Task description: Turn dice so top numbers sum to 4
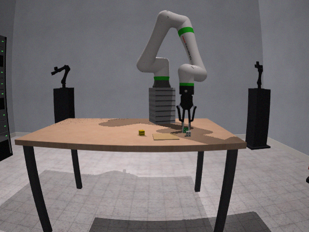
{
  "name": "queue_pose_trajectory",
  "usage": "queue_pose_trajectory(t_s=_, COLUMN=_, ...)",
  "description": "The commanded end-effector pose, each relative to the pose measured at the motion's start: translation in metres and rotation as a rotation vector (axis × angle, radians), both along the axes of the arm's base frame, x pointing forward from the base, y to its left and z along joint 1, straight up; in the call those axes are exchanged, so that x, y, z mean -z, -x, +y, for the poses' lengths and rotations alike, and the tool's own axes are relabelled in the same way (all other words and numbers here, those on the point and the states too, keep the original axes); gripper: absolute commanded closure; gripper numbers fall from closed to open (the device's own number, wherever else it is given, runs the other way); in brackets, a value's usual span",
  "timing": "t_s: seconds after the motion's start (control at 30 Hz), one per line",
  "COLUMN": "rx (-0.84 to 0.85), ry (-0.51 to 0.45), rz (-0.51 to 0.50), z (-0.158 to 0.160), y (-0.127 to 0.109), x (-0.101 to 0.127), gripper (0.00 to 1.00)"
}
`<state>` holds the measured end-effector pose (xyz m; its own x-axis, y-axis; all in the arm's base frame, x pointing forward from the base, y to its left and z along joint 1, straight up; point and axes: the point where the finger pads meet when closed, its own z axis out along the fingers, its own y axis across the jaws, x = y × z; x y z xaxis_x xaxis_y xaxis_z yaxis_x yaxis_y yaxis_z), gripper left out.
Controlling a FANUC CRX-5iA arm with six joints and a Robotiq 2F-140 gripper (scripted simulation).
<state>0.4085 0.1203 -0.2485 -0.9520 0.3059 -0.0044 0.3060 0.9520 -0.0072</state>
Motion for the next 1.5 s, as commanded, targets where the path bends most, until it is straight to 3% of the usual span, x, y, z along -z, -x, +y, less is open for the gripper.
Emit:
queue_pose_trajectory(t_s=0.0, rx=0.000, ry=0.000, rz=0.000, z=0.000, y=0.000, x=0.000, gripper=0.84)
queue_pose_trajectory(t_s=0.27, rx=0.000, ry=0.000, rz=0.000, z=0.000, y=0.000, x=-0.002, gripper=0.84)
queue_pose_trajectory(t_s=0.53, rx=0.000, ry=0.000, rz=0.000, z=0.000, y=0.000, x=-0.027, gripper=0.84)
queue_pose_trajectory(t_s=0.77, rx=0.000, ry=0.000, rz=0.000, z=0.001, y=0.000, x=-0.078, gripper=0.84)
queue_pose_trajectory(t_s=0.9, rx=0.000, ry=0.000, rz=0.000, z=0.001, y=0.000, x=-0.096, gripper=0.84)
queue_pose_trajectory(t_s=1.33, rx=-0.001, ry=0.000, rz=0.000, z=0.000, y=0.000, x=-0.100, gripper=0.84)
queue_pose_trajectory(t_s=1.4, rx=-0.028, ry=0.000, rz=0.000, z=-0.012, y=-0.008, x=-0.101, gripper=0.84)
queue_pose_trajectory(t_s=1.47, rx=-0.094, ry=0.000, rz=0.000, z=-0.044, y=-0.024, x=-0.102, gripper=0.84)
